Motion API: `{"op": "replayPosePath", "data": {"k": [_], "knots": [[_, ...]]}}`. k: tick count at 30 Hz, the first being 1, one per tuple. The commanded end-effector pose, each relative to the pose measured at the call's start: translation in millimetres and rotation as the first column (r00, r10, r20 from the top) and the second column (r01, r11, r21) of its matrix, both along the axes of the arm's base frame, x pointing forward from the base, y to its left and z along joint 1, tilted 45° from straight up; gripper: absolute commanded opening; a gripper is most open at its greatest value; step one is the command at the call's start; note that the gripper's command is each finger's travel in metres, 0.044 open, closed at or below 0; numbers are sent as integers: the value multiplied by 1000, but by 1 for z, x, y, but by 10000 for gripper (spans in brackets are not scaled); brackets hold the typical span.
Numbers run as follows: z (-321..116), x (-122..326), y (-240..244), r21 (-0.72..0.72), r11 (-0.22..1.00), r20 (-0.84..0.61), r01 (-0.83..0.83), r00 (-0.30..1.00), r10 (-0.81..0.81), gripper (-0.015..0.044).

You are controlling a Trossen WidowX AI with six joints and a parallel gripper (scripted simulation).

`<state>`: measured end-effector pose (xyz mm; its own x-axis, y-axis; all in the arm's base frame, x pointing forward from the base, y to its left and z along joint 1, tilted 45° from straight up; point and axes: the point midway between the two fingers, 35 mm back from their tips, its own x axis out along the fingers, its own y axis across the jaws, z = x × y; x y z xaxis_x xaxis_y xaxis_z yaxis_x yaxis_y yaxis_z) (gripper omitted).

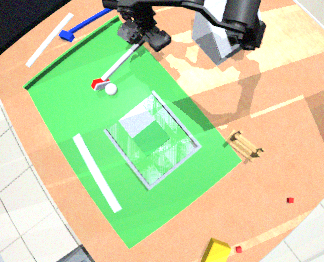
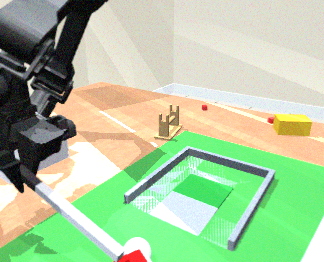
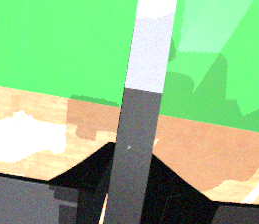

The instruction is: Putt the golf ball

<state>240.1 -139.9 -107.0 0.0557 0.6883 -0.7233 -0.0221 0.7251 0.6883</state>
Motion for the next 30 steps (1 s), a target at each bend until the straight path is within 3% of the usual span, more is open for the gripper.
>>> {"op": "replayPosePath", "data": {"k": [1, 9, 18, 30], "knots": [[24, -7, 31, 7, 1000, 3, 8, 1000, -8, 0], [30, -7, 24, 6, 1000, 3, 8, 1000, -8, 0], [66, -10, -11, 5, 1000, 2, 8, 1000, -8, 0], [59, -10, -5, 7, 1000, -2, 12, 1000, -12, 0]]}}
